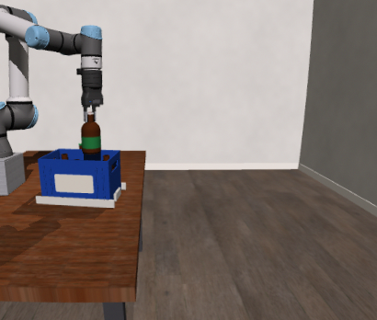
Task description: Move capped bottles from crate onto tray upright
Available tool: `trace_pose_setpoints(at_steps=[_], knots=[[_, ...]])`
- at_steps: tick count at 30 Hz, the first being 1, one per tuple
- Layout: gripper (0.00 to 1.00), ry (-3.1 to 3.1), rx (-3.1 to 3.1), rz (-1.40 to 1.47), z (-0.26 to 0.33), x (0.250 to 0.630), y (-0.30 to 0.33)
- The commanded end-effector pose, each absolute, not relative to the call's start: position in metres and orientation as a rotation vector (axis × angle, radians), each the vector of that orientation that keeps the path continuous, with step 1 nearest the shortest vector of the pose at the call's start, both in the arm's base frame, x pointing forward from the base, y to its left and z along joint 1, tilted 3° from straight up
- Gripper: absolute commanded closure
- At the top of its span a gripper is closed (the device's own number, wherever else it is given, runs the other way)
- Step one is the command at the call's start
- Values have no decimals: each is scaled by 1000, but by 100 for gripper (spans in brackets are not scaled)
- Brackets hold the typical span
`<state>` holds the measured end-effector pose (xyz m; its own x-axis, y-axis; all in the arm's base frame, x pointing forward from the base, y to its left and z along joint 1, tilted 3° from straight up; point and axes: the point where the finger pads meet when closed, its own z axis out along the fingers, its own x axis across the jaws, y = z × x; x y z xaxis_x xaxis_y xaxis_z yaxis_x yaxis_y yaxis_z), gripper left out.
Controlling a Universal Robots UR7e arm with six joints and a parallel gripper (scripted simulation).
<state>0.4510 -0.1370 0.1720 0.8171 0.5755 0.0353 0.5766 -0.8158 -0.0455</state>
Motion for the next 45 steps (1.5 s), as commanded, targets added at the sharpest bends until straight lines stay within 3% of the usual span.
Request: trace_pose_setpoints(at_steps=[1, 45], knots=[[100, -934, -2944, -33, 173, 447, -130], [100, -934, -2944, -33, 176, 449, -67]])
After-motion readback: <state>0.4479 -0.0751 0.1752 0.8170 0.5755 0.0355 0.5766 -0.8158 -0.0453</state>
